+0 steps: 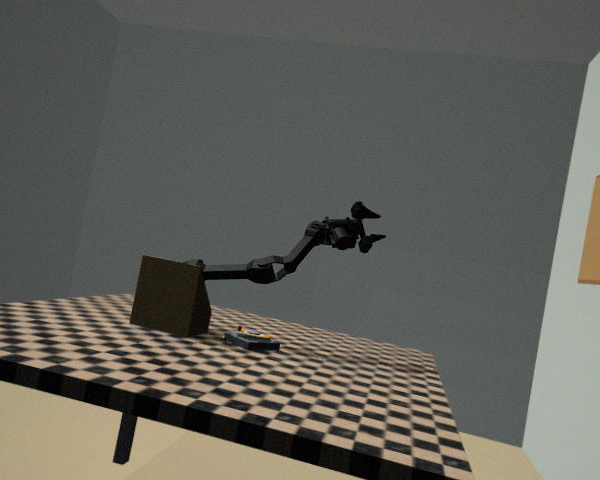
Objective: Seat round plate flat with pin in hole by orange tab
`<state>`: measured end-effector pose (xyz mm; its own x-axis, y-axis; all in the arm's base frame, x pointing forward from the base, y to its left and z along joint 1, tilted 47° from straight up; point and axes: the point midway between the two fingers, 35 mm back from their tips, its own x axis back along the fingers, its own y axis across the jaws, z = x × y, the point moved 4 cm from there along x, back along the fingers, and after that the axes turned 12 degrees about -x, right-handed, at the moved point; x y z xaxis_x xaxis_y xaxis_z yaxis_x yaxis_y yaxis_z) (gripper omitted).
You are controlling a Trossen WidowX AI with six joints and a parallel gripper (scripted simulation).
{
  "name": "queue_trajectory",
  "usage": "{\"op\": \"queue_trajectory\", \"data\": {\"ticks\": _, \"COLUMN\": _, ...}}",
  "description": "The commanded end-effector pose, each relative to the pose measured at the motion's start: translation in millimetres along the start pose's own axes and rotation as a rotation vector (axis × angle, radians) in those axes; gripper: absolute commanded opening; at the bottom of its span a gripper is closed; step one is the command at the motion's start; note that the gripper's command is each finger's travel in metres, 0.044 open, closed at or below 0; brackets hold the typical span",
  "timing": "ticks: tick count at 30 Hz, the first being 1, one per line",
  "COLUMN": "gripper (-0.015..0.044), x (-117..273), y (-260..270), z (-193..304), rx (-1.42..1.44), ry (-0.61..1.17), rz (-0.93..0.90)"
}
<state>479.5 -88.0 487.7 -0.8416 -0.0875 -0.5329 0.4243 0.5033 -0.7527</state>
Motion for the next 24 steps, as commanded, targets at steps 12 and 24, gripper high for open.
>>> {"op": "queue_trajectory", "data": {"ticks": 12, "gripper": 0.0085, "x": 70.1, "y": -159.5, "z": -23.4, "rx": 0.417, "ry": 0.021, "rz": 0.37}}
{"op": "queue_trajectory", "data": {"ticks": 24, "gripper": 0.0, "x": 173.7, "y": -285.0, "z": -93.2, "rx": 1.036, "ry": 0.149, "rz": 0.76}}
